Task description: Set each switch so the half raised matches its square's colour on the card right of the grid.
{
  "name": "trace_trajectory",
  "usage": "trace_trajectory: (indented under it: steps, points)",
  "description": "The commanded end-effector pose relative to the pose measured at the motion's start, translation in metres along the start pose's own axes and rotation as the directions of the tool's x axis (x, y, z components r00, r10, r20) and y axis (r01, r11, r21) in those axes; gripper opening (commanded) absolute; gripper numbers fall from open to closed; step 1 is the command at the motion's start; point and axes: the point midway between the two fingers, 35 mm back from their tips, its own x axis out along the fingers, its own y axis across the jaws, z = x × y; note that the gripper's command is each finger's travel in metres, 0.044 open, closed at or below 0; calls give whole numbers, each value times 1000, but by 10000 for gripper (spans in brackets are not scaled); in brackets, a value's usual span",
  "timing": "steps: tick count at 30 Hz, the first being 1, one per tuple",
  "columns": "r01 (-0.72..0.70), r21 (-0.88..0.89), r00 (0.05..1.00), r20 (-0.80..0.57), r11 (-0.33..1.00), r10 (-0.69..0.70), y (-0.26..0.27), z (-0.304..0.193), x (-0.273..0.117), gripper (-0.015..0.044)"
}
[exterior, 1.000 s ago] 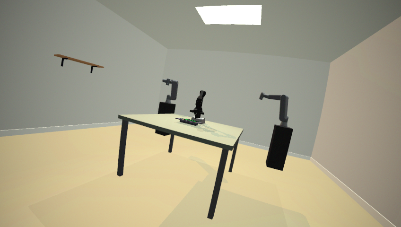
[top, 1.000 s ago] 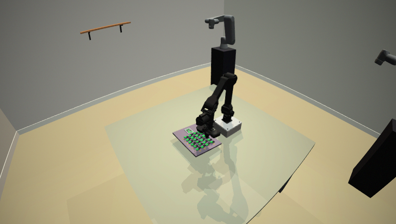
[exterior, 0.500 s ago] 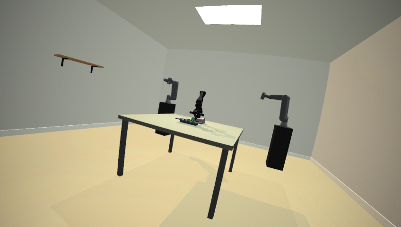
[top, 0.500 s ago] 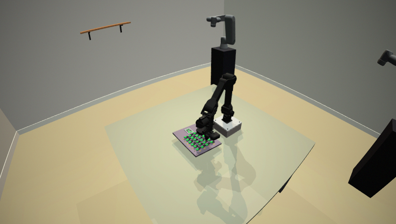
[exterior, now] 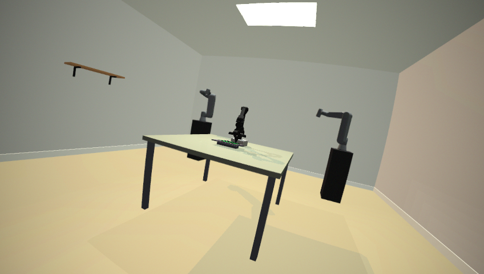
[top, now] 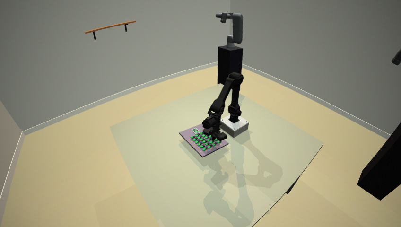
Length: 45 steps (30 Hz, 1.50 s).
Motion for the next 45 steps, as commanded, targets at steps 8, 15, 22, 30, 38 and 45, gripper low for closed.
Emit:
trace_trajectory:
  steps: [8,15,22,30,38,45]
  points:
    - [4,4,1000,1,1000,-4,0,0,1,0]
    - [4,4,1000,1,1000,-4,0,0,2,0]
    - [4,4,1000,1,1000,-4,0,0,3,0]
    - [4,4,1000,1,1000,-4,0,0,4,0]
    - [4,4,1000,1,1000,-4,0,0,5,0]
    - [4,4,1000,1,1000,-4,0,0,6,0]
